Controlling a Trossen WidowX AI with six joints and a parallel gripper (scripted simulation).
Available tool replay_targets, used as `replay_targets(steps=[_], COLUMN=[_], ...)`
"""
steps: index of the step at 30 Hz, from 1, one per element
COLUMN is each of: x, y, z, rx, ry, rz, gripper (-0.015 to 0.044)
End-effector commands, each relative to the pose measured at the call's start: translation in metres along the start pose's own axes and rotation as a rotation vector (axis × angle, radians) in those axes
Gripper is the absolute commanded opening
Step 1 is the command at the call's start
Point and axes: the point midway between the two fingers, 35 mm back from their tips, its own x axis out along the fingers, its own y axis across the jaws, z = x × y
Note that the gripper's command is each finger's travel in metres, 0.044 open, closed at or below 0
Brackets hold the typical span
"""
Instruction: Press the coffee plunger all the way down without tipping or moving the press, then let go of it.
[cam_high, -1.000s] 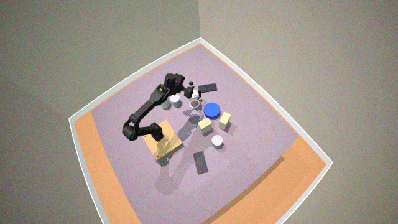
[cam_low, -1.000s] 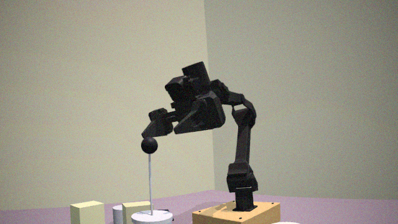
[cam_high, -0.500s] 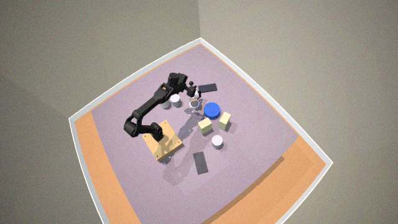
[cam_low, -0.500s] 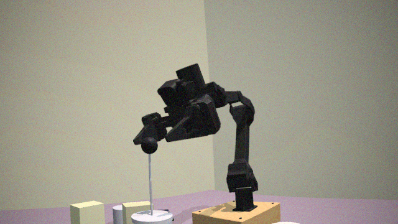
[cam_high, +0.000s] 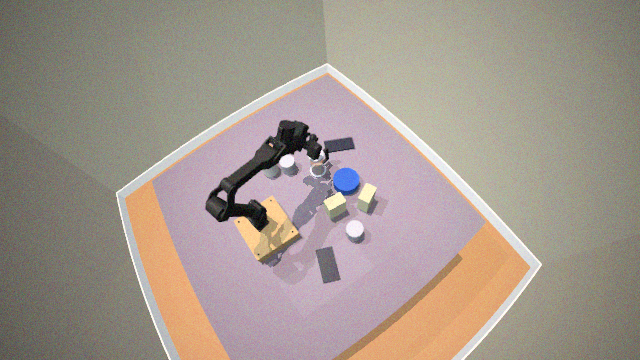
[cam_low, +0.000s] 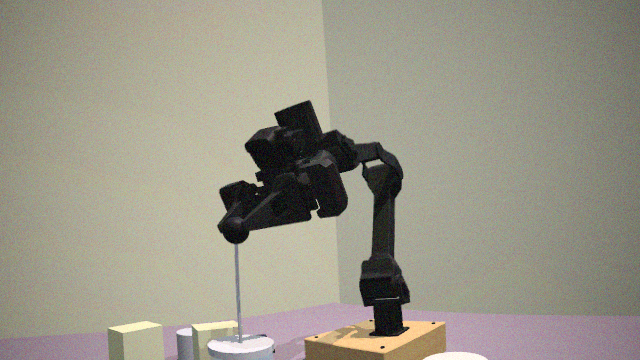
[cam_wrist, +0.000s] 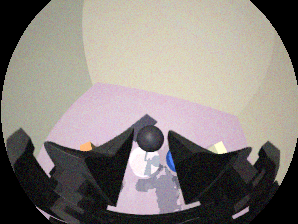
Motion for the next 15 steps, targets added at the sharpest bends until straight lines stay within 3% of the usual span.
replay_targets(steps=[1, 15], x=[0.0005, 0.0043], y=[0.0006, 0.0007], z=[-0.0003, -0.0044], rx=[-0.005, -0.005], ry=[0.000, 0.000], rz=[0.004, 0.004], gripper=[0.0138, 0.0123])
